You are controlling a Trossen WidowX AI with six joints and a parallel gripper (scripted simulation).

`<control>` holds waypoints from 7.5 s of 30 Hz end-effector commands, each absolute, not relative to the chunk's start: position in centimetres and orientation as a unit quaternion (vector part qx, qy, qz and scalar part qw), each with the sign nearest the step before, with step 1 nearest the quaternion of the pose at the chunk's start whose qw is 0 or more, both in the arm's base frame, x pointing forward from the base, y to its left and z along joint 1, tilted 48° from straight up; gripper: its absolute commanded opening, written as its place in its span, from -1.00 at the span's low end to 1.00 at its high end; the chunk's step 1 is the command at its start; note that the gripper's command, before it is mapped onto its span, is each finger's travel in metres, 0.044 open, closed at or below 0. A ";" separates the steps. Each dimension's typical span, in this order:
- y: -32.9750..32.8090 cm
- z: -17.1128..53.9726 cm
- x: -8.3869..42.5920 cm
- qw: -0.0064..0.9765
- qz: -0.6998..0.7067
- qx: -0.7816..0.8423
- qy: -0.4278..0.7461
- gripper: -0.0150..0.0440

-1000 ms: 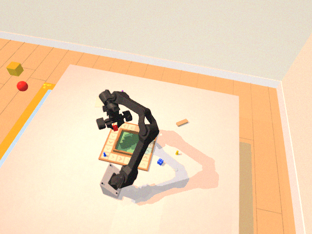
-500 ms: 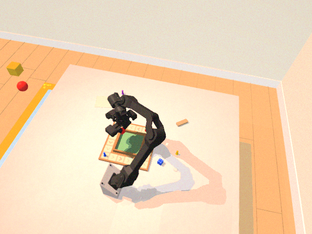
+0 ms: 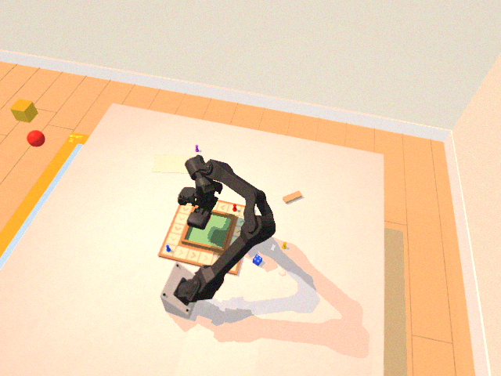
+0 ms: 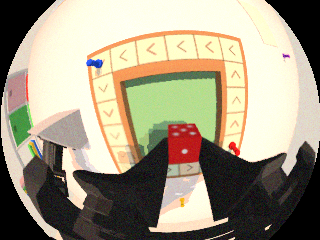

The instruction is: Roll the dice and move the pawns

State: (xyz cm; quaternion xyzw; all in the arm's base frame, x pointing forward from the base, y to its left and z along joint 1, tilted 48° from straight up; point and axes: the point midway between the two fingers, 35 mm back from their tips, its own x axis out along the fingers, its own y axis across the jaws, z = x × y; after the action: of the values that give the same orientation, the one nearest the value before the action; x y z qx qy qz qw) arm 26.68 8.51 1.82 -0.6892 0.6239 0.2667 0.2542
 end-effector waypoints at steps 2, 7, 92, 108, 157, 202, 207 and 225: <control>7.8 2.1 26.6 0.224 0.290 -0.700 0.613 -0.49; 7.7 2.0 26.5 0.229 0.298 -0.694 0.614 -0.49; 7.4 4.6 26.3 0.301 0.268 -0.661 0.633 0.73; -8.1 15.8 22.5 0.704 -0.346 -0.211 0.583 0.44; -12.6 11.7 22.3 0.706 -0.353 -0.206 0.579 0.17; -2.8 19.1 22.5 0.683 -0.265 -0.294 0.614 -0.49; -1.5 17.7 23.9 0.655 -0.209 -0.350 0.636 -0.49; 3.7 11.5 27.9 0.517 -0.003 -0.530 0.672 -0.49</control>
State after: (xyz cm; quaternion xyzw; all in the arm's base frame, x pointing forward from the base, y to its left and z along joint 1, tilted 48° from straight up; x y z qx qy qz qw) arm 27.35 2.71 12.61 -0.5036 0.6709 -0.0397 0.5428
